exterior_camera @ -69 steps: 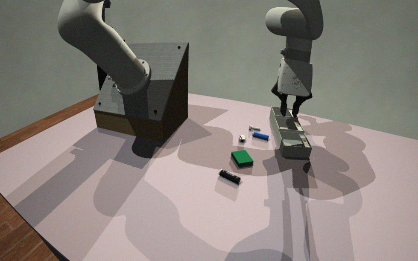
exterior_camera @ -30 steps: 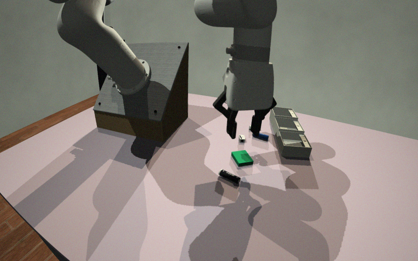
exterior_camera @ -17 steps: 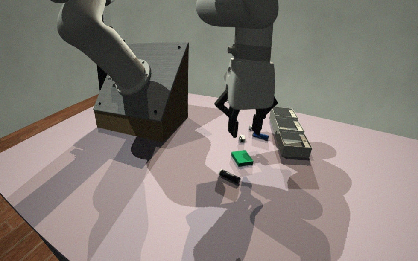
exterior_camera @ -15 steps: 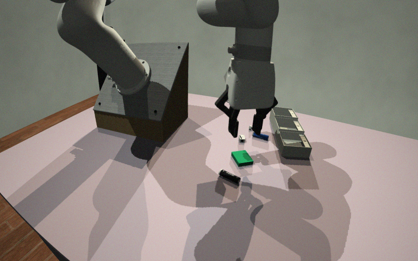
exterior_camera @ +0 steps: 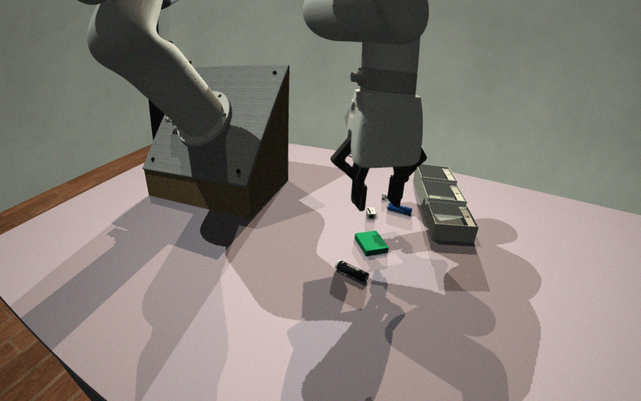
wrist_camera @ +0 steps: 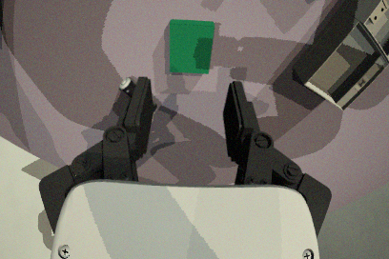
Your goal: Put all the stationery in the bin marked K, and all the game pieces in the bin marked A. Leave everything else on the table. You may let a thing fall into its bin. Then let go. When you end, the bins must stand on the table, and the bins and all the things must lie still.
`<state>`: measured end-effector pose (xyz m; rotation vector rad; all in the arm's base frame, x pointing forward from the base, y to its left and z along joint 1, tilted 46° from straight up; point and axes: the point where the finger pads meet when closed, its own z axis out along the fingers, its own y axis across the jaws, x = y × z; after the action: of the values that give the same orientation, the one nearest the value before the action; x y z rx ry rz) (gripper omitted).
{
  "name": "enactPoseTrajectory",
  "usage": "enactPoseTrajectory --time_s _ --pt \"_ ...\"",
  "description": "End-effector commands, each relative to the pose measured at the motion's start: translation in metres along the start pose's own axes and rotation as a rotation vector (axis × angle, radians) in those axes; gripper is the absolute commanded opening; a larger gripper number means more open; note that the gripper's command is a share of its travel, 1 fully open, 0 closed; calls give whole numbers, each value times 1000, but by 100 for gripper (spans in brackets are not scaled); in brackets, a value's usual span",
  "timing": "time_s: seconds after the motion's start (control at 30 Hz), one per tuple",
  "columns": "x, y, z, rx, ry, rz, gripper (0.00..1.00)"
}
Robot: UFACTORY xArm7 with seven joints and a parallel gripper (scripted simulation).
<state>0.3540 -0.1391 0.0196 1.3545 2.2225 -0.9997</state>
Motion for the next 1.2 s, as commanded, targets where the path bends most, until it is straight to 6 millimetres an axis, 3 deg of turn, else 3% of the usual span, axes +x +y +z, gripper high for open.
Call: enactPoseTrajectory --time_s 0.0,0.5,0.63,1.03,1.17 --pt "0 2 -1 -4 -1 -1 56" --pt "0 2 -1 -4 -1 -1 56" --pt "0 2 7 -4 -1 -1 56" --pt "0 2 55 -4 -1 -1 56" --pt "0 3 57 -4 -1 -1 56"
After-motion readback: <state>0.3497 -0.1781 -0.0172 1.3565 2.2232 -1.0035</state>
